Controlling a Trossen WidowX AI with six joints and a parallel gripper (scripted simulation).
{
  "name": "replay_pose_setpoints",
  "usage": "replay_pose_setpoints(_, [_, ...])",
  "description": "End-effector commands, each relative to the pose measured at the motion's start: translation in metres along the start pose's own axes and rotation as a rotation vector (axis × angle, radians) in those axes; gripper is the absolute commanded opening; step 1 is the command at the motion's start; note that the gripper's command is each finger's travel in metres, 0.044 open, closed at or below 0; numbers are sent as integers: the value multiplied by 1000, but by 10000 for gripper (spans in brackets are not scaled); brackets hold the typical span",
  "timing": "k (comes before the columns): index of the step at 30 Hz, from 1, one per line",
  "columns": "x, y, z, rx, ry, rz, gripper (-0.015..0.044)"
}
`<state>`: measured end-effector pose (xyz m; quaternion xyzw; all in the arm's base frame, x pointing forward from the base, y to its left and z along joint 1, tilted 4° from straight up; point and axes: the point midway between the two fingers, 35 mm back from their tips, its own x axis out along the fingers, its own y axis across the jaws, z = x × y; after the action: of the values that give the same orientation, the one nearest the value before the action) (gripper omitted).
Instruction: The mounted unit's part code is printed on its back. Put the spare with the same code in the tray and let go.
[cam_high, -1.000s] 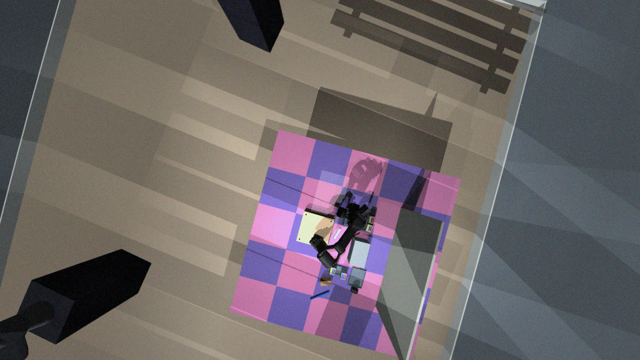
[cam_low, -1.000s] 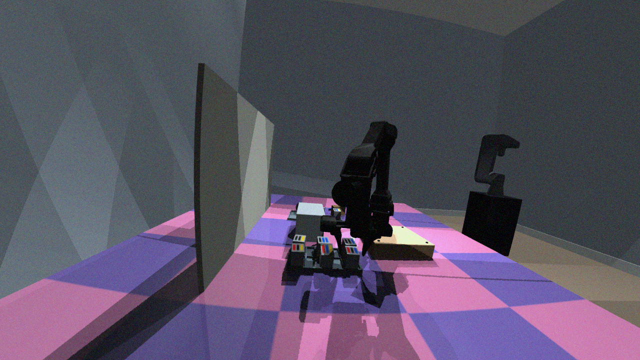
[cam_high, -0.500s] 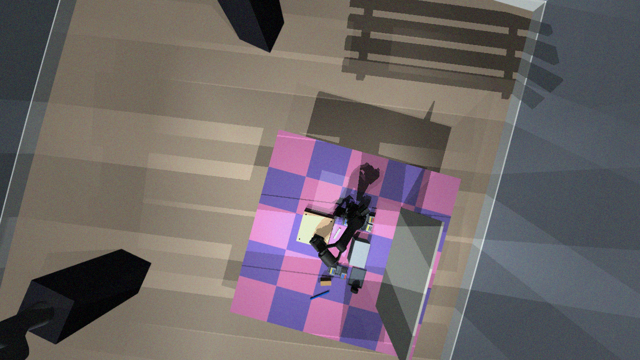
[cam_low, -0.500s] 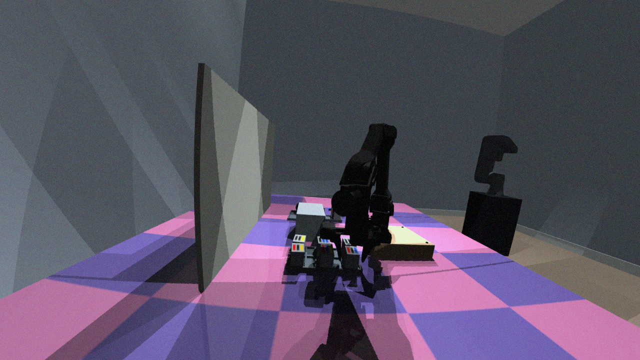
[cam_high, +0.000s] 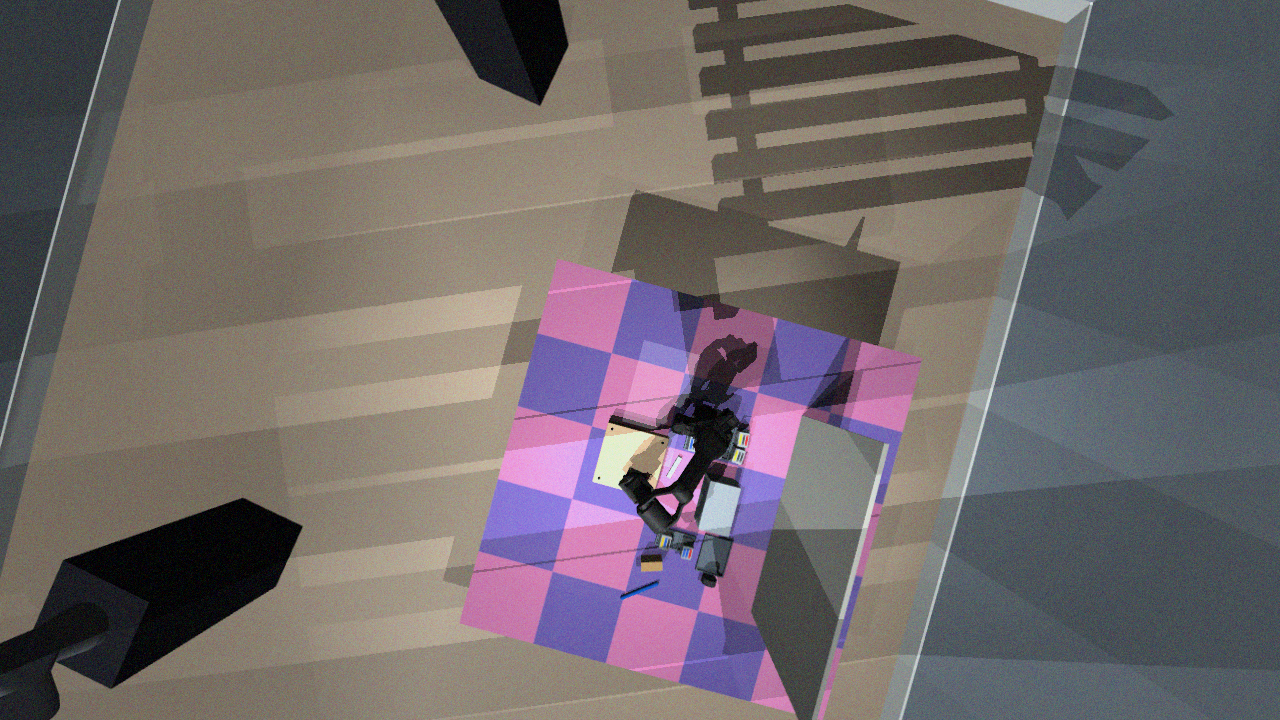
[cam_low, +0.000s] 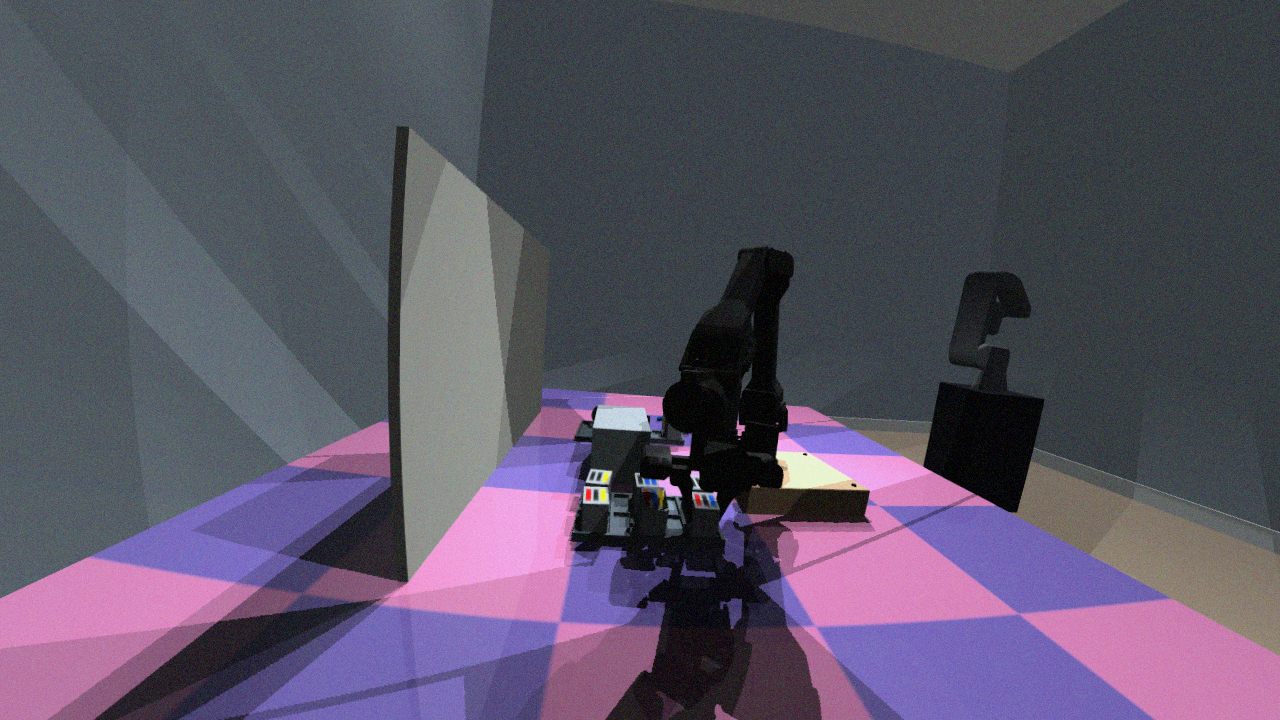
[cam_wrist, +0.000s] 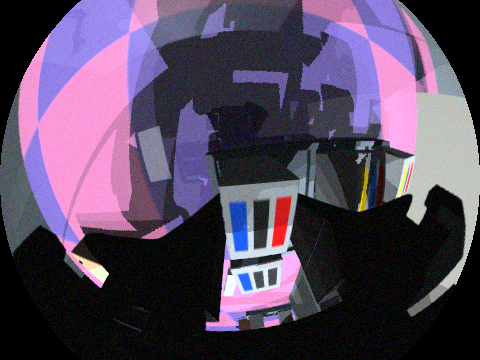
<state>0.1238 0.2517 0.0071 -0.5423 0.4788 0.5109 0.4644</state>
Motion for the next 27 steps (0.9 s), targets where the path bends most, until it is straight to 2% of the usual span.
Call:
replay_pose_setpoints(1, [0, 0, 0, 0, -1, 0, 63])
replay_pose_setpoints(4, [0, 0, 0, 0, -1, 0, 0])
replay_pose_setpoints(13, [-5, 0, 1, 0, -1, 0, 0])
replay_pose_setpoints(24, [-75, -1, 1, -4, -1, 1, 0])
replay_pose_setpoints(27, [-79, 0, 0, -4, -1, 1, 0])
